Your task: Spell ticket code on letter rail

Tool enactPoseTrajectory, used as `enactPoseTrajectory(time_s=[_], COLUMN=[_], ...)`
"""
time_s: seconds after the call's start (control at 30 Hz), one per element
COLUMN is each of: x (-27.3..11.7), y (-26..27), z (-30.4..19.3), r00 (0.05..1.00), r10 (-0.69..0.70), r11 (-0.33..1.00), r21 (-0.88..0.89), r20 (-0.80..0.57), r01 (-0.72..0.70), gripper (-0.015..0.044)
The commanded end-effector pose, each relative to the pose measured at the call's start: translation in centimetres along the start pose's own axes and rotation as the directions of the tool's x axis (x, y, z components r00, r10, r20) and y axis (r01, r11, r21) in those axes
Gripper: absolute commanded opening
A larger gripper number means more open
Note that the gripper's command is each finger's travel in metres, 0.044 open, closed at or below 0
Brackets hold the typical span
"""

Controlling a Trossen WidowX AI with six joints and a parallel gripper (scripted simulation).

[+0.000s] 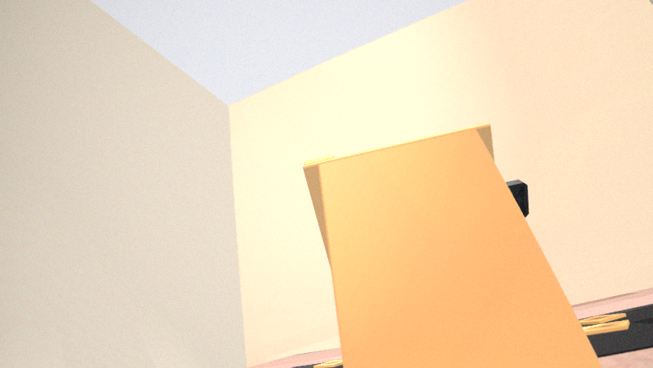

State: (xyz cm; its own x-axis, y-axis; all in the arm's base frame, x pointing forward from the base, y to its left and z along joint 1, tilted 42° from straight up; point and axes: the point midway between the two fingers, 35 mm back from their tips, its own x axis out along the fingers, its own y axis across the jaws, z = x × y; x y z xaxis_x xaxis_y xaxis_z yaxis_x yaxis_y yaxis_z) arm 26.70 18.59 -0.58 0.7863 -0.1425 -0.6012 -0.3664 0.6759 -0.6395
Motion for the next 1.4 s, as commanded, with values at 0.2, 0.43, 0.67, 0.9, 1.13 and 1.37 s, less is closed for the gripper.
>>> enactPoseTrajectory(time_s=[0.2,0.43,0.67,0.9,1.13,1.37], x=[-0.1,-0.1,-0.1,0.0,0.0,-0.1], y=[-0.6,-0.9,-1.0,-1.4,-1.9,-2.3], z=[0.2,0.2,0.1,0.0,0.0,0.1], r00=[1.0,1.0,1.0,1.0,1.0,1.0], r10=[0.004,0.004,0.004,0.004,0.003,0.003], r11=[1.0,1.0,1.0,1.0,1.0,1.0], r21=[0.004,0.004,0.004,0.003,0.003,0.003], r20=[0.008,0.008,0.008,0.008,0.008,0.008], r01=[-0.004,-0.004,-0.004,-0.004,-0.003,-0.003], gripper=[0.0,0.0,0.0,0.0,0.0,0.0])
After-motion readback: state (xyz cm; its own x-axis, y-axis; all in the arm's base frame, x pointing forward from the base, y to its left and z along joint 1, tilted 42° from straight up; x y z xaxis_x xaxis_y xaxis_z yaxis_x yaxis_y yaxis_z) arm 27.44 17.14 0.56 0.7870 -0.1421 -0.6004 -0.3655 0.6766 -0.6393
